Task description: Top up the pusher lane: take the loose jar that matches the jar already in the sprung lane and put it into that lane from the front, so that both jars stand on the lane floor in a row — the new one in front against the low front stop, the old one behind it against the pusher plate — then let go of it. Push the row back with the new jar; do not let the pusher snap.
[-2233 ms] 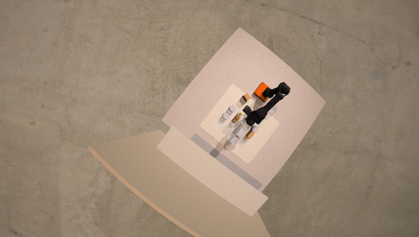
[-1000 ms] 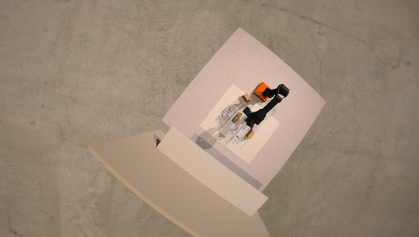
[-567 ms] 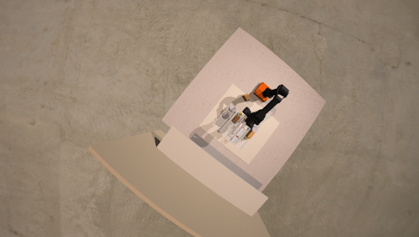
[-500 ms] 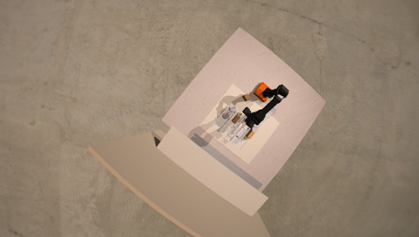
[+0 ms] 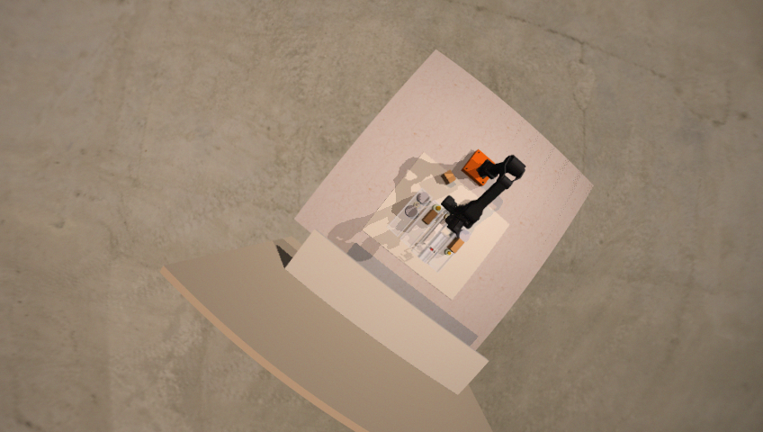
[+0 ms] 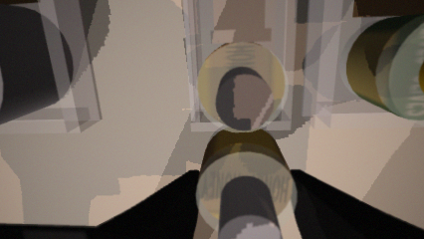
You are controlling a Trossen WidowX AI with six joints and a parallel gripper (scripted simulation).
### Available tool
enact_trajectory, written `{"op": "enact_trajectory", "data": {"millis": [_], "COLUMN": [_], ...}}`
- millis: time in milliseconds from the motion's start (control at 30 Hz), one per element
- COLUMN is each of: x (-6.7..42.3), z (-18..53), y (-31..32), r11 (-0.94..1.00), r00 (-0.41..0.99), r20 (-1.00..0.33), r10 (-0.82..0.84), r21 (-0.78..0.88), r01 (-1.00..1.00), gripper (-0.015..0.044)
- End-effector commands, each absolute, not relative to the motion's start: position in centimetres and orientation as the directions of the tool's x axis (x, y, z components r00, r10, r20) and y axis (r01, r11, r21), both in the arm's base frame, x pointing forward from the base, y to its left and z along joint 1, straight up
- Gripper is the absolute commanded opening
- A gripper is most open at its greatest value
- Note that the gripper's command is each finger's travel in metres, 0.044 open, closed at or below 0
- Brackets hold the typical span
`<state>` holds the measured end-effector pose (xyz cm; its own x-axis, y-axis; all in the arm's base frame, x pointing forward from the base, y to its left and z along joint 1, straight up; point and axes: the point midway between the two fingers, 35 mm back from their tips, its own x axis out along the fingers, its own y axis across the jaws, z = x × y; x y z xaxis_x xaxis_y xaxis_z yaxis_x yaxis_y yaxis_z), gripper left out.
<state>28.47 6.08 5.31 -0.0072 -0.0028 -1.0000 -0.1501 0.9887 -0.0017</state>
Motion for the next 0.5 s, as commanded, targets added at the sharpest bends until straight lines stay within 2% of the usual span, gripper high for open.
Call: {"op": "enact_trajectory", "data": {"millis": [0, 467], "x": [29.64, 30.21], "z": [5.72, 5.81], "y": [6.31, 6.39], "r11": [0.989, 0.989], "r00": [0.028, 0.029], "r20": [-1.000, -1.000], "r10": [0.006, 0.006], "r21": [0.002, 0.002], "r01": [-0.149, -0.149], "gripper": [0.0000, 0.0000]}}
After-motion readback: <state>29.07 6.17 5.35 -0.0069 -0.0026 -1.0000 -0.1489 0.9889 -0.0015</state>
